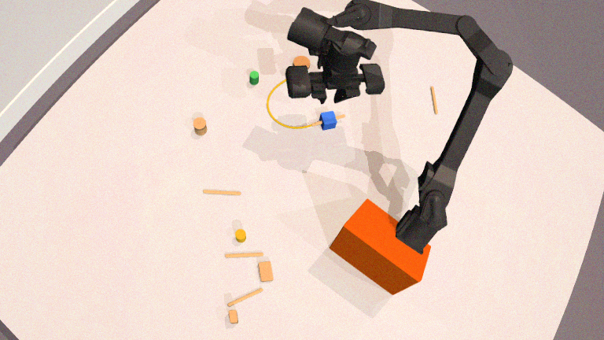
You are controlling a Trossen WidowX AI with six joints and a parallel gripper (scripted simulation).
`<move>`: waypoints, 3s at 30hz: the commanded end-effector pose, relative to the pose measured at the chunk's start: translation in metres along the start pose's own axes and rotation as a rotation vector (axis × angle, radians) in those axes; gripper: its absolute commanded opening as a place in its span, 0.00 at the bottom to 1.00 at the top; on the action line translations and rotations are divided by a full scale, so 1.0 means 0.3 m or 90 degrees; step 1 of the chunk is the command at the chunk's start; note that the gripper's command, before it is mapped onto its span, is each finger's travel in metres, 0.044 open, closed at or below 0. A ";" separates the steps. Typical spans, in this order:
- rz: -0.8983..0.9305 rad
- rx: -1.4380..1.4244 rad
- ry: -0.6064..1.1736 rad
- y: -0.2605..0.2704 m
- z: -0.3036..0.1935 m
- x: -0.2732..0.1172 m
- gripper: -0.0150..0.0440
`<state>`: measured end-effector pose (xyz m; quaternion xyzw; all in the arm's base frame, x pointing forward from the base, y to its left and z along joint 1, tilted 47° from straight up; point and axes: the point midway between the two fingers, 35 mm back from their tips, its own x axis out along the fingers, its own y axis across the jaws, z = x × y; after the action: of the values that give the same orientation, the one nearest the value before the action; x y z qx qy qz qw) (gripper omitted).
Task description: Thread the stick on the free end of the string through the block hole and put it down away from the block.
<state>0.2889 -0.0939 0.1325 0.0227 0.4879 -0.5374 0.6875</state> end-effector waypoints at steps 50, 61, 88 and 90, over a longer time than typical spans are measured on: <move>-0.012 -1.106 0.022 -0.118 0.009 0.060 0.46; -0.011 -1.106 0.022 -0.117 0.010 0.119 0.46; -0.016 -1.105 0.022 -0.132 0.008 0.262 0.46; -0.017 -1.105 0.022 -0.134 0.007 0.271 0.46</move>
<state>0.2581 -0.1655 0.1009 -0.5062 0.7340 0.0171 0.4525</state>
